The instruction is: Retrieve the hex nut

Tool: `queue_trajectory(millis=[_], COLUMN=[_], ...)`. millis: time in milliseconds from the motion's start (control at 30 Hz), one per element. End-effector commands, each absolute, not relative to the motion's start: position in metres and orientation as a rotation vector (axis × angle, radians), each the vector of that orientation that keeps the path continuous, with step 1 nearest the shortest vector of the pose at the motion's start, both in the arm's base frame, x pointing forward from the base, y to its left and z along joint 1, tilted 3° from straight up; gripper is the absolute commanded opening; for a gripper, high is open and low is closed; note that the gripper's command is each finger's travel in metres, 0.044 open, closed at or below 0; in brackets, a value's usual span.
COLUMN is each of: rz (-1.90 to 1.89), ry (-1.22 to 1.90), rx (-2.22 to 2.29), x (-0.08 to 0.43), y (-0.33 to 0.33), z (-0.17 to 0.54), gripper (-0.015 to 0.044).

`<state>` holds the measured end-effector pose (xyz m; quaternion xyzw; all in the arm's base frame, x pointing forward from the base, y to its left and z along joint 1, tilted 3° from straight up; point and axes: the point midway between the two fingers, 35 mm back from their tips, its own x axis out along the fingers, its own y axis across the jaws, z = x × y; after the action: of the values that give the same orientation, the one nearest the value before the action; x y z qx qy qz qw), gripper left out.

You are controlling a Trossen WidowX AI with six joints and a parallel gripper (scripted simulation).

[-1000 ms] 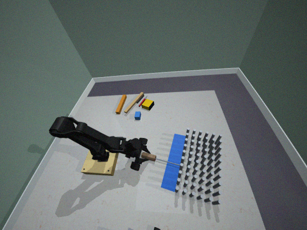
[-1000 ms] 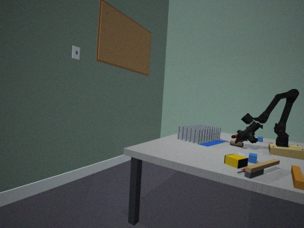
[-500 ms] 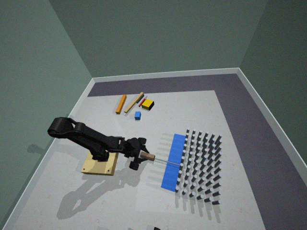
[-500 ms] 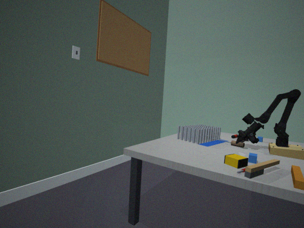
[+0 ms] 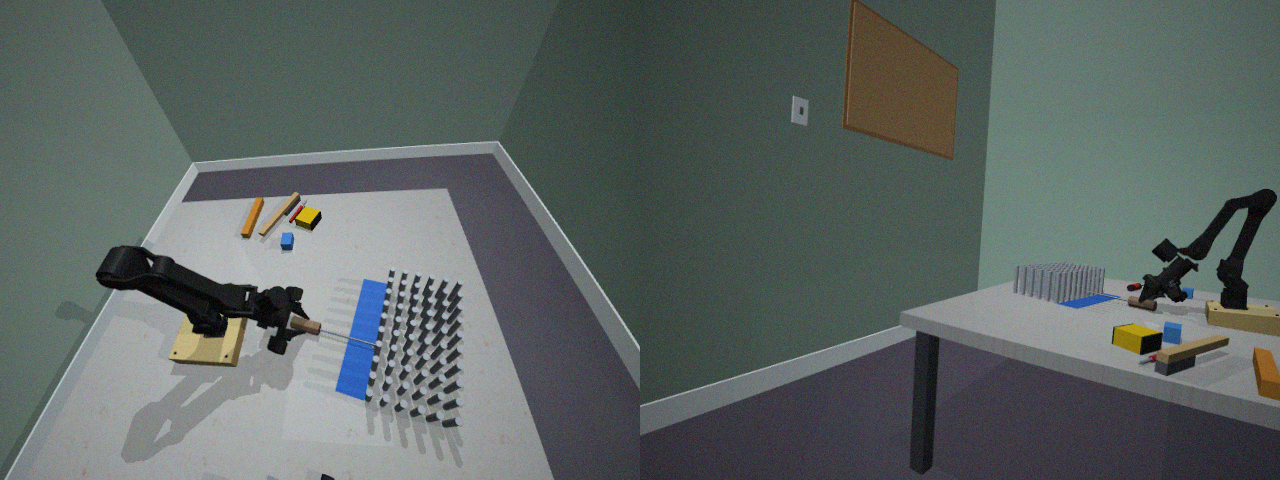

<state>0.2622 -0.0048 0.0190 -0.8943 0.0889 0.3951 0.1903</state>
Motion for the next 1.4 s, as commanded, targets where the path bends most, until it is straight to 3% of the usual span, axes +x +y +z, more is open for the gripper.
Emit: queue_trajectory(millis=[0, 1367], rz=[1.115, 1.114], ry=[0.257, 0.259], rx=[-2.507, -2.508], x=[0.258, 0.254], y=[-0.004, -0.002], z=[0.017, 0.03], gripper=[0.0, 0.0])
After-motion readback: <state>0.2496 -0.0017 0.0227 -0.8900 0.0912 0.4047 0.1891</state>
